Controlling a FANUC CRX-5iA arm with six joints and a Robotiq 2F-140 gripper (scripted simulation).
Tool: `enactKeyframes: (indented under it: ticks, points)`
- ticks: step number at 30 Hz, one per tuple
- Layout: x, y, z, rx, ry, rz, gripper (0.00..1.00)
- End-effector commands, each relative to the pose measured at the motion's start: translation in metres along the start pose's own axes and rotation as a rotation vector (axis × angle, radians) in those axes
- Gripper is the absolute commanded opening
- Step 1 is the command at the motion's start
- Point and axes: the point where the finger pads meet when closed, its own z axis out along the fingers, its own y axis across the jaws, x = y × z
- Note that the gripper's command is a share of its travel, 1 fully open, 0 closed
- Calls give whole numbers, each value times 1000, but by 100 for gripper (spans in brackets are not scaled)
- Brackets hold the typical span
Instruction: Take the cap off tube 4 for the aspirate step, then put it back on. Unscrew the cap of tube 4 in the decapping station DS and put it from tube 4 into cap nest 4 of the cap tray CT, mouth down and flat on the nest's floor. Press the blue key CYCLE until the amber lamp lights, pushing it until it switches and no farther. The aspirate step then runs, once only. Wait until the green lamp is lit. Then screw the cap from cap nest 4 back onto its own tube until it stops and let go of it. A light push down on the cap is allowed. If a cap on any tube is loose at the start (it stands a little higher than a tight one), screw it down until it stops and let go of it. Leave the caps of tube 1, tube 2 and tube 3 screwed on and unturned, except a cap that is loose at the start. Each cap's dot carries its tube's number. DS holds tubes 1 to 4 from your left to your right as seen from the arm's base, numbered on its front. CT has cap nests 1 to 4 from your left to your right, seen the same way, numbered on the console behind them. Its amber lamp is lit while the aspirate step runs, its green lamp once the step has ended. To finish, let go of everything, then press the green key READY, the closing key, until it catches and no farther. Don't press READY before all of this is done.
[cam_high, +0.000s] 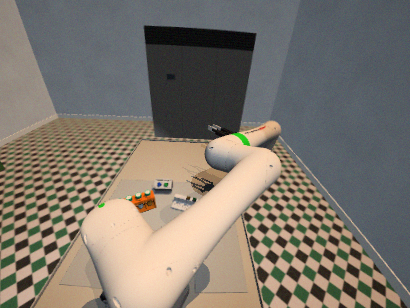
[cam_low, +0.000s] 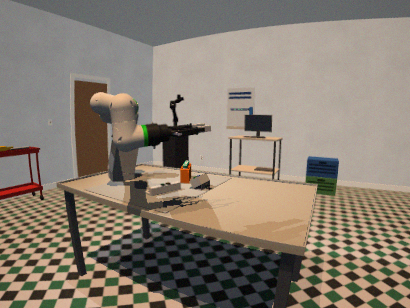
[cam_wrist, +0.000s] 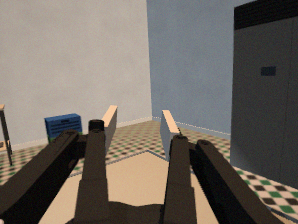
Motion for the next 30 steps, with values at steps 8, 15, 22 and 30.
enactKeyframes:
  ticks: [8,15,22,30]
  points:
    - [-6,-6,4,-12,-18,40,35]
    - [-22,-1,31,-20,-77,182,35]
    - [-40,-4,53,-38,-129,300,35]
    - [-63,-11,78,-70,-208,466,35]
